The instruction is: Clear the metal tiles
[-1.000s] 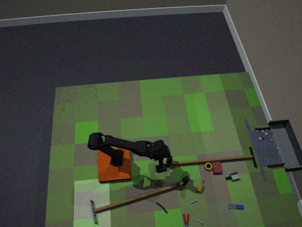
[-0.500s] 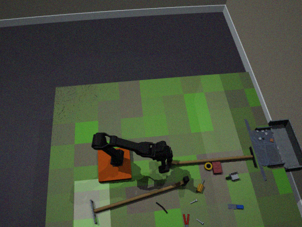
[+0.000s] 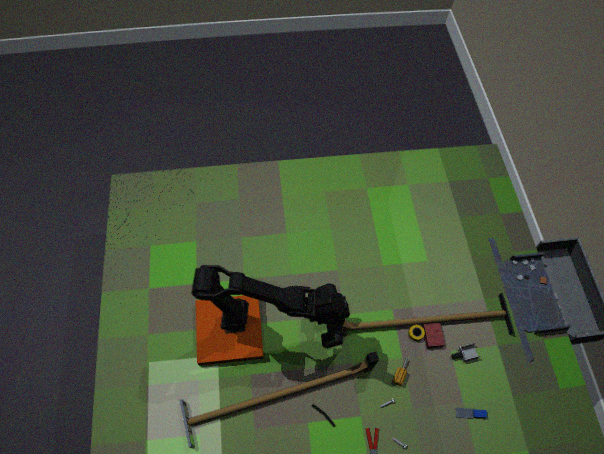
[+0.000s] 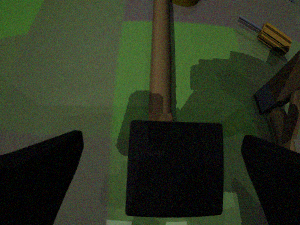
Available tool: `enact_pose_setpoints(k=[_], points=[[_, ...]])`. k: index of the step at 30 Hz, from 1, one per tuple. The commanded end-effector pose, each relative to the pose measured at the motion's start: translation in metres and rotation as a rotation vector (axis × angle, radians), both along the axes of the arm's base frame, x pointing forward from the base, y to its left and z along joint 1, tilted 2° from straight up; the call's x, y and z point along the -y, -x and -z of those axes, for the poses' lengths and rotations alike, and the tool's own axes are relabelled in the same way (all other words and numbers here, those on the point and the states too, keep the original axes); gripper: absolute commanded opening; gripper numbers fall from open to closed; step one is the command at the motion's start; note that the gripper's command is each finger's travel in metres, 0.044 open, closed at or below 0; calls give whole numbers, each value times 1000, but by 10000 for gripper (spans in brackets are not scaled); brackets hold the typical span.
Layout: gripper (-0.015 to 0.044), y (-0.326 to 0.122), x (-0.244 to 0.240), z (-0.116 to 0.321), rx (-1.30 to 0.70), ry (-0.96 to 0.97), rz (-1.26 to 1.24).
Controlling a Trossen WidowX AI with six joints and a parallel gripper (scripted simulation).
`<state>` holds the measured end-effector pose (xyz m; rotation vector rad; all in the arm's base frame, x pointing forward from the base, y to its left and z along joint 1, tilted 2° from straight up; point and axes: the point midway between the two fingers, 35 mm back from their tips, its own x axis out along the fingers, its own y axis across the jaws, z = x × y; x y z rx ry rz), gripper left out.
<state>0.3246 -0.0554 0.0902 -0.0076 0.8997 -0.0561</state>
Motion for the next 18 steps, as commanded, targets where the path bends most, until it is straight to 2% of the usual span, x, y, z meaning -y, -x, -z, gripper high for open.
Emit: enact_pose_setpoints(k=[1, 4, 17, 18], points=[[440, -3, 0, 5, 1, 0, 6], [440, -5, 0, 9, 1, 0, 6], [99, -3, 0, 5, 0, 0, 0], [92, -3, 0, 5, 0, 0, 0]])
